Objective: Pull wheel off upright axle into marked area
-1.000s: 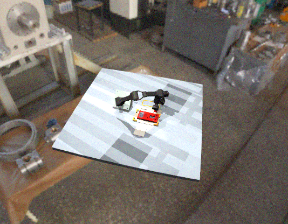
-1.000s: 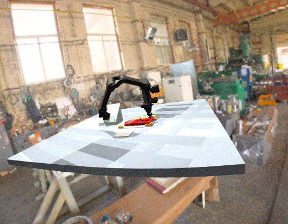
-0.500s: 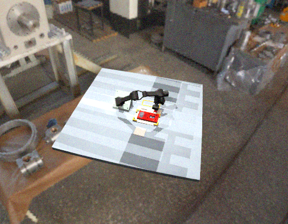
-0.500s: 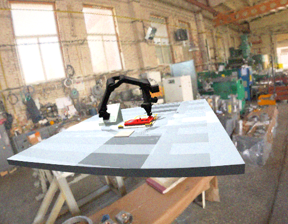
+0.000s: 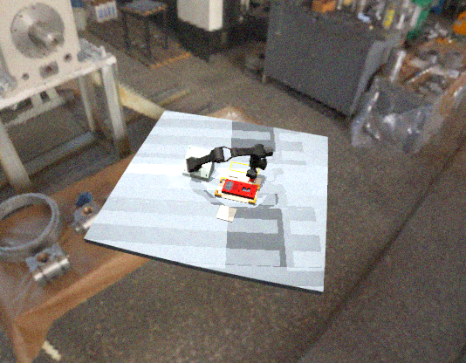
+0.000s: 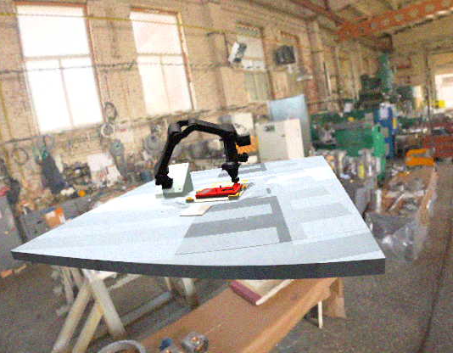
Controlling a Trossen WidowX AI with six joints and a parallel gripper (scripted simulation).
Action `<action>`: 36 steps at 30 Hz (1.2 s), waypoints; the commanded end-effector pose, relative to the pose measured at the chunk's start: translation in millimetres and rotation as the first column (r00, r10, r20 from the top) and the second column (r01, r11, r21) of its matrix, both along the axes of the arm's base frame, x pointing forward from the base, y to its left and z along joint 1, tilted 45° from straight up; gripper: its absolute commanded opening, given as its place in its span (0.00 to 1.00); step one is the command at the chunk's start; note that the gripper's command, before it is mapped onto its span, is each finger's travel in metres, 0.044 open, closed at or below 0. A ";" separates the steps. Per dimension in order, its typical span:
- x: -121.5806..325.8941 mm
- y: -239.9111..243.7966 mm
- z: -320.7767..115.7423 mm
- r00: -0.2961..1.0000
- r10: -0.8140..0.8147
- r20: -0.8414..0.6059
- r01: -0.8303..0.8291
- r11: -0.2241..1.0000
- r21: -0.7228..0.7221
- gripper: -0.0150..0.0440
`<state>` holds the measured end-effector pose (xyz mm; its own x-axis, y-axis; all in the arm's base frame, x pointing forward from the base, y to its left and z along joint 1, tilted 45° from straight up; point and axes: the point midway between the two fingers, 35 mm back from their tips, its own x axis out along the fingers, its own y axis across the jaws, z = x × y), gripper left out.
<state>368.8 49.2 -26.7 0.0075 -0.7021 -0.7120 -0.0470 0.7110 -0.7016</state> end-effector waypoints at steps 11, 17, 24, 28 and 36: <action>0.2 7.5 6.1 1.000 0.005 0.004 -0.005 1.000 0.003 0.25; 0.1 8.9 7.5 1.000 0.006 0.004 -0.006 1.000 0.003 0.25; 0.1 10.6 9.1 1.000 0.006 0.004 -0.006 1.000 0.003 0.25; 0.1 11.5 10.0 1.000 0.007 0.004 -0.007 1.000 0.003 0.25; 0.0 13.4 11.8 1.000 0.008 0.003 -0.008 1.000 0.003 0.25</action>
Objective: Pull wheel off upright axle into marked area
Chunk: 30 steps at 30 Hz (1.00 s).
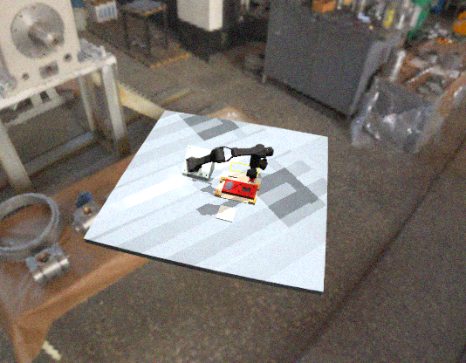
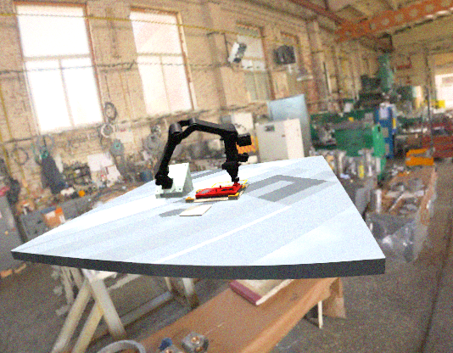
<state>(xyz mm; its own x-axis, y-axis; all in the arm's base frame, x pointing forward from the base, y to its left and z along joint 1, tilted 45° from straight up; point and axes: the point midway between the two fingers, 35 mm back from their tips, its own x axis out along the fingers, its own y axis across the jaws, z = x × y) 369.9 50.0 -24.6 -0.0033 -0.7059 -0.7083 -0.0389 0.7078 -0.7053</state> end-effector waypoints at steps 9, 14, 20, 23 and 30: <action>-1.2 14.7 11.9 1.000 0.022 0.005 -0.022 1.000 0.008 0.25; -1.2 15.9 13.0 1.000 0.022 0.005 -0.022 1.000 0.008 0.25; -1.3 17.3 14.4 1.000 0.023 0.005 -0.023 1.000 0.007 0.25; -1.4 18.0 15.1 1.000 0.023 0.005 -0.023 1.000 0.007 0.25; -1.5 19.6 16.8 1.000 0.024 0.005 -0.024 1.000 0.007 0.25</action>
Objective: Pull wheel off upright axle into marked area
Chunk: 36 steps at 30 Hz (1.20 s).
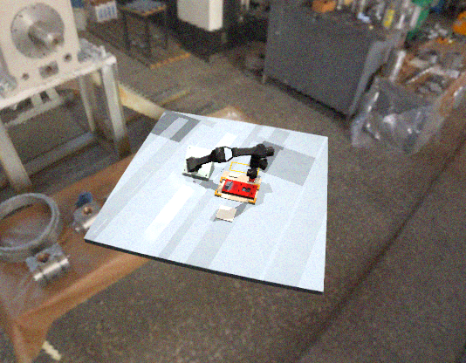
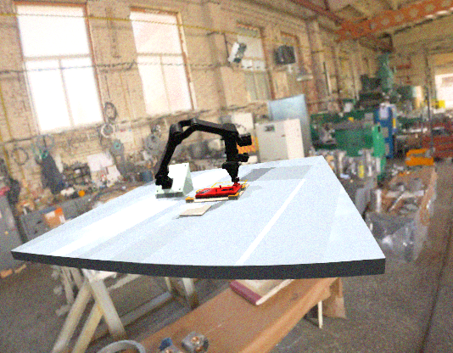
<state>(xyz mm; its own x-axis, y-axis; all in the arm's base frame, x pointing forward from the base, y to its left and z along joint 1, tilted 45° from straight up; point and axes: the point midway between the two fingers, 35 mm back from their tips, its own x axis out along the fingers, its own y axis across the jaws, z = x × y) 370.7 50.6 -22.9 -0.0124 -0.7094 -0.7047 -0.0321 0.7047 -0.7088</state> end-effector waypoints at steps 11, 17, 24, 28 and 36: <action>-2.6 21.5 17.7 0.999 0.037 0.006 -0.037 0.999 0.012 0.25; -2.8 22.9 19.1 0.999 0.037 0.006 -0.037 0.999 0.012 0.25; -3.3 35.8 32.1 0.999 0.037 0.006 -0.037 0.999 0.013 0.25; -5.5 45.7 44.2 0.999 0.037 0.005 -0.037 0.999 0.013 0.25; -21.3 63.4 20.7 0.999 0.043 0.001 -0.043 0.999 0.016 0.25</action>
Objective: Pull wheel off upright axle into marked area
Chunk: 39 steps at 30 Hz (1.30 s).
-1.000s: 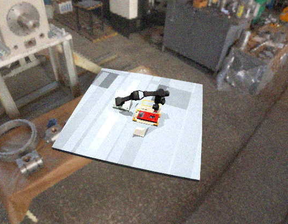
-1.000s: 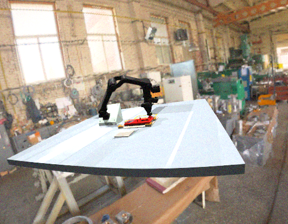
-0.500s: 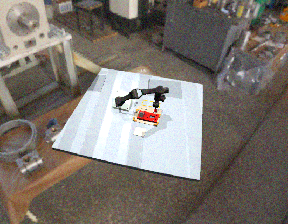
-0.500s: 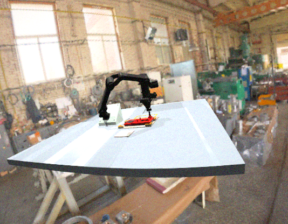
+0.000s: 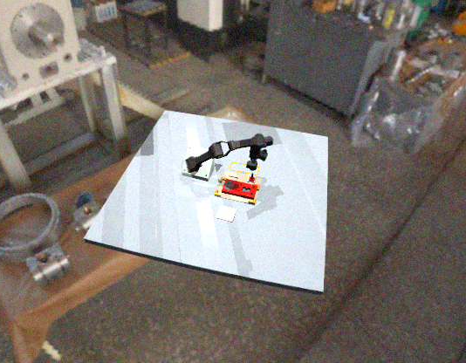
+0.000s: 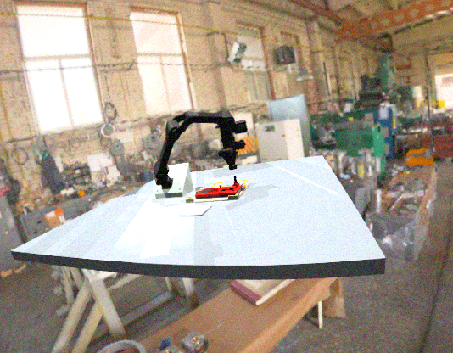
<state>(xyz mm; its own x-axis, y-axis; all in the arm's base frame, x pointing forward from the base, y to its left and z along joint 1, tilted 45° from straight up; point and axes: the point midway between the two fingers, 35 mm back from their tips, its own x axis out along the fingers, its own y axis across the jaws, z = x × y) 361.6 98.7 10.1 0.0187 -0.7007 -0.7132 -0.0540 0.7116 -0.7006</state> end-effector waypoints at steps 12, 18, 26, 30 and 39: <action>-64.3 66.2 -55.4 1.000 0.001 -0.004 -0.001 1.000 0.008 0.25; -67.5 68.1 -58.1 1.000 0.000 -0.004 0.000 1.000 0.008 0.25; -67.1 54.9 -71.5 1.000 0.000 -0.004 0.000 1.000 0.007 0.25; -65.8 48.5 -79.1 1.000 0.000 -0.003 0.000 1.000 0.008 0.25; -63.7 13.3 -115.6 1.000 0.001 -0.002 -0.001 1.000 0.006 0.25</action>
<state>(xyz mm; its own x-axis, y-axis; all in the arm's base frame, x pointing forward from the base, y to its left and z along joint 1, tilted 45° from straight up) 299.2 126.8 -91.9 0.0164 -0.6913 -0.7223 -0.0471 0.7211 -0.6912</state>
